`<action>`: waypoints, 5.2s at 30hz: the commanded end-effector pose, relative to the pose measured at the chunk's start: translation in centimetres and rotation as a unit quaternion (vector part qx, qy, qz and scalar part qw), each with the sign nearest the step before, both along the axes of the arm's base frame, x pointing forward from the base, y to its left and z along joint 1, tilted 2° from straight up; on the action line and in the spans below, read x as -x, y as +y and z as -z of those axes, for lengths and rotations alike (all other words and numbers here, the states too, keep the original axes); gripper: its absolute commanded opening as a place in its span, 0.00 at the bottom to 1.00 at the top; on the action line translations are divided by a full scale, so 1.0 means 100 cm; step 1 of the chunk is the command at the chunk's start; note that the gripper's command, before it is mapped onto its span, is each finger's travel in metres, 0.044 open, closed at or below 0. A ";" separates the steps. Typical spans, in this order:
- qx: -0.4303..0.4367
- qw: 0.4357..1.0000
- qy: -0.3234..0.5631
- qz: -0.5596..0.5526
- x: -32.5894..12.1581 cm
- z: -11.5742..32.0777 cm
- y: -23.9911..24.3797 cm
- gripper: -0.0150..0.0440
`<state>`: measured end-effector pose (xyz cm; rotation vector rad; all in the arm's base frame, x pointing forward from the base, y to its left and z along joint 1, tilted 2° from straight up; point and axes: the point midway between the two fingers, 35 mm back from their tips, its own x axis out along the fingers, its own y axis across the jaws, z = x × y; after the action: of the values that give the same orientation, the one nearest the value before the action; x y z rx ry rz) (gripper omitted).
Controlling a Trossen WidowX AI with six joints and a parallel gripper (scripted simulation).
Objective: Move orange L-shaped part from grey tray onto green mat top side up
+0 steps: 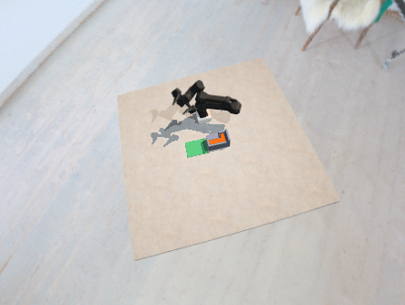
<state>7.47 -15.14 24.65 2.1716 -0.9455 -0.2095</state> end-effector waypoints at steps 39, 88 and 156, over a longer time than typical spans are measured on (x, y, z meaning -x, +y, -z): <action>0.217 0.659 0.512 -0.507 -0.221 0.057 0.098 0.56; 0.507 0.052 0.546 -0.665 -0.190 0.182 0.241 0.56; 0.507 0.052 0.546 -0.664 -0.190 0.107 0.239 0.56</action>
<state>26.55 9.43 9.84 0.1213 1.5935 -0.0796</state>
